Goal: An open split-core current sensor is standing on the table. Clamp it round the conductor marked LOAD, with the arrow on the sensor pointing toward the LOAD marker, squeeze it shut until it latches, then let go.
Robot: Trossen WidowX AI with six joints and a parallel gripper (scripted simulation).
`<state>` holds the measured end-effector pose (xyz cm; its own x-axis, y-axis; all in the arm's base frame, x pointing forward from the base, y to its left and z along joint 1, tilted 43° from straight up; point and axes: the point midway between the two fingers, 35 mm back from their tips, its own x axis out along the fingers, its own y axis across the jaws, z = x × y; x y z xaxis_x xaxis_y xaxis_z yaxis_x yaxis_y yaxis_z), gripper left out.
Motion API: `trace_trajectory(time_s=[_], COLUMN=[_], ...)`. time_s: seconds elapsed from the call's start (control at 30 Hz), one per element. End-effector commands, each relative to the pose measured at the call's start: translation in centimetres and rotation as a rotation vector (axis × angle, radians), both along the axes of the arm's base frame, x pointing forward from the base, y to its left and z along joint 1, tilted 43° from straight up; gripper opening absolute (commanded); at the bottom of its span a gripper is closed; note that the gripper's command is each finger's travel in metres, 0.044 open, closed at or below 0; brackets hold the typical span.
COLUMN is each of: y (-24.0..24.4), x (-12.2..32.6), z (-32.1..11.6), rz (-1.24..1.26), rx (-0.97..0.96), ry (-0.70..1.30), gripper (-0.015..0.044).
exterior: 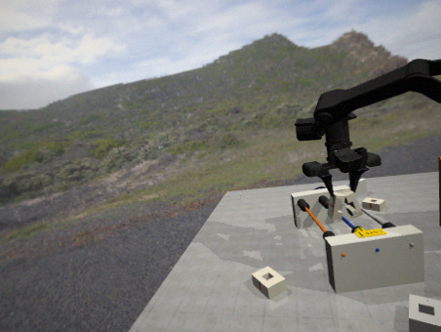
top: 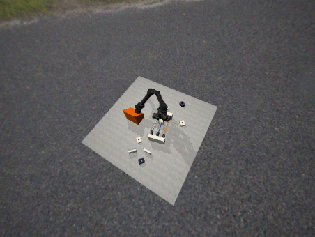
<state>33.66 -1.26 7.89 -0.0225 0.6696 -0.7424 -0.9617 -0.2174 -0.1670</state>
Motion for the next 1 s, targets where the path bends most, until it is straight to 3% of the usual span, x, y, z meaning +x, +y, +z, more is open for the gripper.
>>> trace_trajectory(time_s=[0.0, 0.97], y=[0.4, 3.0], x=[0.1, -0.1], z=[-0.4, -3.3], rz=[-0.003, 0.003], rx=[0.003, 0.002], ry=[-0.002, -0.001], gripper=[0.0000, 0.0000])
